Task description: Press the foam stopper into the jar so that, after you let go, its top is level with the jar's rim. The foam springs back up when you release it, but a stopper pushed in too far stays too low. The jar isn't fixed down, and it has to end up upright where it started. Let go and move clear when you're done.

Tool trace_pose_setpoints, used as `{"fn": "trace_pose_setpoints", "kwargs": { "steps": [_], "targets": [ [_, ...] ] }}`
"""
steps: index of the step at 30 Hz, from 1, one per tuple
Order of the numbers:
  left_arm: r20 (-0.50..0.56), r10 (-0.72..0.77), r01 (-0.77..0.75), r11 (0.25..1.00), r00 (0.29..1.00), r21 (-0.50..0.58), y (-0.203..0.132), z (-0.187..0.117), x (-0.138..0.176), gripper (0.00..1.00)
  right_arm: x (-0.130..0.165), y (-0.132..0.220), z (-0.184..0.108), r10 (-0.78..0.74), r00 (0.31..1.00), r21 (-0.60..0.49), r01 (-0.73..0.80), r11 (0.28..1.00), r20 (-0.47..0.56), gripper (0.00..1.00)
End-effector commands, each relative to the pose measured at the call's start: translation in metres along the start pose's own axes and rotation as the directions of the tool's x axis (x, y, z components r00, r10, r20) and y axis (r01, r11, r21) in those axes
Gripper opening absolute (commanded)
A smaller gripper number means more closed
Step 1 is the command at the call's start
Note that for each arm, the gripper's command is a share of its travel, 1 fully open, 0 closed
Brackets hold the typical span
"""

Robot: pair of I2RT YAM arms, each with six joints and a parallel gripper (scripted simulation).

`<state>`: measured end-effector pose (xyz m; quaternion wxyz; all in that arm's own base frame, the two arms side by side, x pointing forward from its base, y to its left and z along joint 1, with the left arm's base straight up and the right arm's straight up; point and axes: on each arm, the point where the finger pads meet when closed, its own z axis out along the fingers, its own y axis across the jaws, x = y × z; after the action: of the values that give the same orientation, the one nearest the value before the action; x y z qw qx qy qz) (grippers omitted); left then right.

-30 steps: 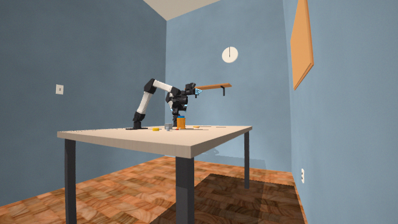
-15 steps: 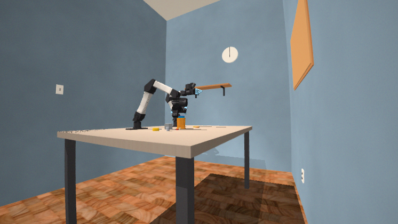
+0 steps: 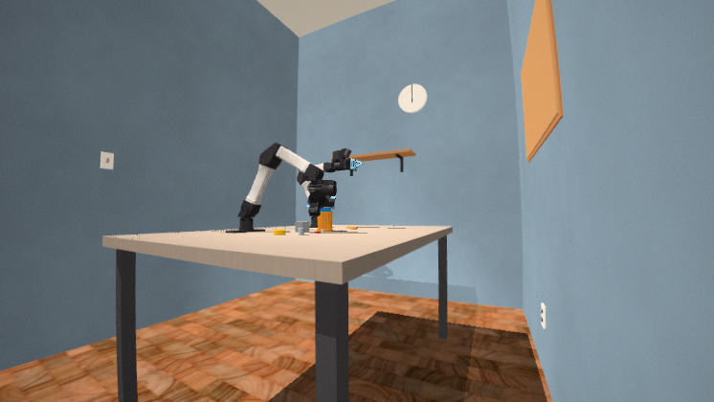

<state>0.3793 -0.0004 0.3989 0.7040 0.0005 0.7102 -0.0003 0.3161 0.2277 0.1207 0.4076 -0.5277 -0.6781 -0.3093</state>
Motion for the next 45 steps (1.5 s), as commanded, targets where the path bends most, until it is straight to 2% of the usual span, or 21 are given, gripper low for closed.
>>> {"fn": "trace_pose_setpoints", "kwargs": {
  "steps": [1, 36, 37, 45],
  "targets": [
    [-0.065, 0.000, 0.000, 1.000, 0.998, -0.011, 0.003, 0.008, 0.024, 0.00, -0.015, 0.003, 0.004, 0.021, 1.000, -0.008, -0.021, 1.000, -0.001, 0.98],
    [-0.065, 0.000, 0.000, 1.000, 0.998, -0.011, 0.003, 0.008, 0.024, 0.00, -0.058, 0.001, 0.024, 0.025, 1.000, -0.013, -0.025, 1.000, 0.010, 0.98],
    [-0.059, 0.000, 0.000, 1.000, 0.998, -0.010, 0.003, 0.008, 0.021, 0.00, -0.057, 0.004, 0.023, 0.018, 1.000, -0.017, -0.018, 1.000, 0.010, 0.64],
    [-0.014, 0.000, 0.000, 1.000, 1.000, -0.009, 0.003, 0.006, 0.000, 0.00, -0.044, 0.005, 0.023, -0.047, 0.999, -0.020, 0.047, 0.999, 0.013, 0.64]
  ]
}}
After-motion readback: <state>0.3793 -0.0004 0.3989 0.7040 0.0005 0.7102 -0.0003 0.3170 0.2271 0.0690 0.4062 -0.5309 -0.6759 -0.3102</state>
